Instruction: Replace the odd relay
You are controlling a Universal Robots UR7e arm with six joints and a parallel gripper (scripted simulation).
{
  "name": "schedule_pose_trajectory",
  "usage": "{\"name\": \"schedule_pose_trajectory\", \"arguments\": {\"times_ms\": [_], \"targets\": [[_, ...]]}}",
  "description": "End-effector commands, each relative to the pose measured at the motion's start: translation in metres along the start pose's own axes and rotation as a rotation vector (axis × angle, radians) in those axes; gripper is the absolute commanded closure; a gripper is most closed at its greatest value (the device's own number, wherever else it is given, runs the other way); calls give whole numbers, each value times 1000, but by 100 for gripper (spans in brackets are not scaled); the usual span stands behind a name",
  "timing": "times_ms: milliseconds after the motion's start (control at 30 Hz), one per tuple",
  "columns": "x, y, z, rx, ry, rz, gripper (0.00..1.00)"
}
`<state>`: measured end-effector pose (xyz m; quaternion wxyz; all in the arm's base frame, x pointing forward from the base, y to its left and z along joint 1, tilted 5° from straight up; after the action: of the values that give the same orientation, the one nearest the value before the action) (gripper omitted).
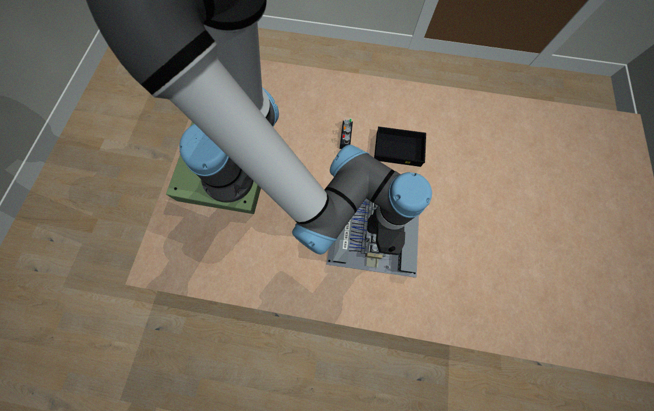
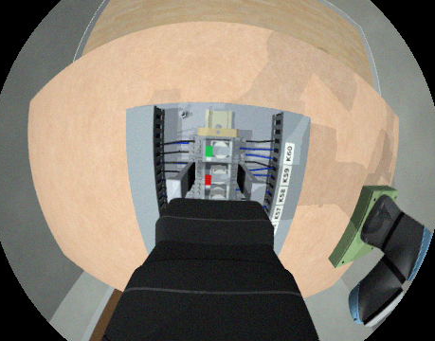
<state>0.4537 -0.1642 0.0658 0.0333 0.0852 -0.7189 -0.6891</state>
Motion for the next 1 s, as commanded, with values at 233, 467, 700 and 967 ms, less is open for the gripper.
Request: {"name": "schedule_pose_trajectory", "arguments": {"times_ms": [233, 467, 700, 967], "targets": [[0, 0, 0, 1, 0, -1, 100], [0, 0, 0, 1, 0, -1, 100], [0, 0, 0, 1, 0, -1, 100], [0, 0, 0, 1, 0, -1, 100]]}}
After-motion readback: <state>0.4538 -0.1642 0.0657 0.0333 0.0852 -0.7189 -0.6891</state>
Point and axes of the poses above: the point where the finger pads meet when closed, its own y axis back along the fingers, its own x axis across the jaws, z = x × y, the point moved 2 cm from there along y, back along the fingers, and after that the axes turned 15 degrees about y, right-handed, at the moved point
